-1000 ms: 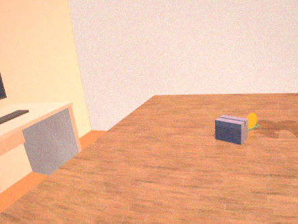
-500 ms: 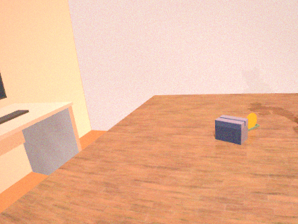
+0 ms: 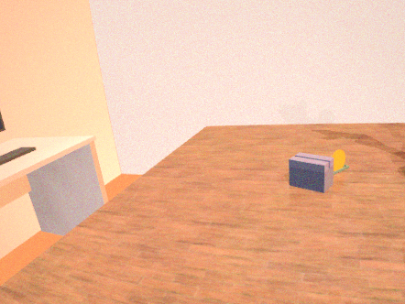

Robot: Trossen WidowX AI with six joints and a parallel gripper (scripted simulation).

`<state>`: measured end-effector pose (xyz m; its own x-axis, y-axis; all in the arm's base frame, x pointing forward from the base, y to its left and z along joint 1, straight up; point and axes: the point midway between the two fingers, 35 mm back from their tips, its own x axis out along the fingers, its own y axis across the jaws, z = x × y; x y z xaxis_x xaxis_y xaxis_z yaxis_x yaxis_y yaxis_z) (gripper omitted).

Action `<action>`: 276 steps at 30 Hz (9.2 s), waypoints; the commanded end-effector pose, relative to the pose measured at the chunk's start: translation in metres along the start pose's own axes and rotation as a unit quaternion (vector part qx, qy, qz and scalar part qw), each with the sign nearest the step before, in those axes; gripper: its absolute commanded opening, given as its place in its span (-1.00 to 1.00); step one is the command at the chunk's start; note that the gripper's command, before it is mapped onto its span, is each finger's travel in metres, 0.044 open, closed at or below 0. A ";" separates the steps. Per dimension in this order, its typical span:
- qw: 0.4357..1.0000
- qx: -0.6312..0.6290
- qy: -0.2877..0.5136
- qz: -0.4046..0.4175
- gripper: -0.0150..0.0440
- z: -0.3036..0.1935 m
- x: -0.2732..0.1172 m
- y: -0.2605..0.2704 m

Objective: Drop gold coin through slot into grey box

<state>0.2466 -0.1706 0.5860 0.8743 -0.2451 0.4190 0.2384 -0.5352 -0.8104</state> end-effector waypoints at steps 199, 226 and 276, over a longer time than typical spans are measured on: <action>0.262 0.480 0.476 0.689 -0.49 0.269 -0.241 0.384; 0.260 0.482 0.476 0.688 -0.49 0.325 -0.212 0.368; 0.259 0.484 0.472 0.689 -0.49 0.381 -0.199 0.347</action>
<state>0.3168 0.0003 0.0652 0.0263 0.0029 -0.9997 0.3685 0.9295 0.0124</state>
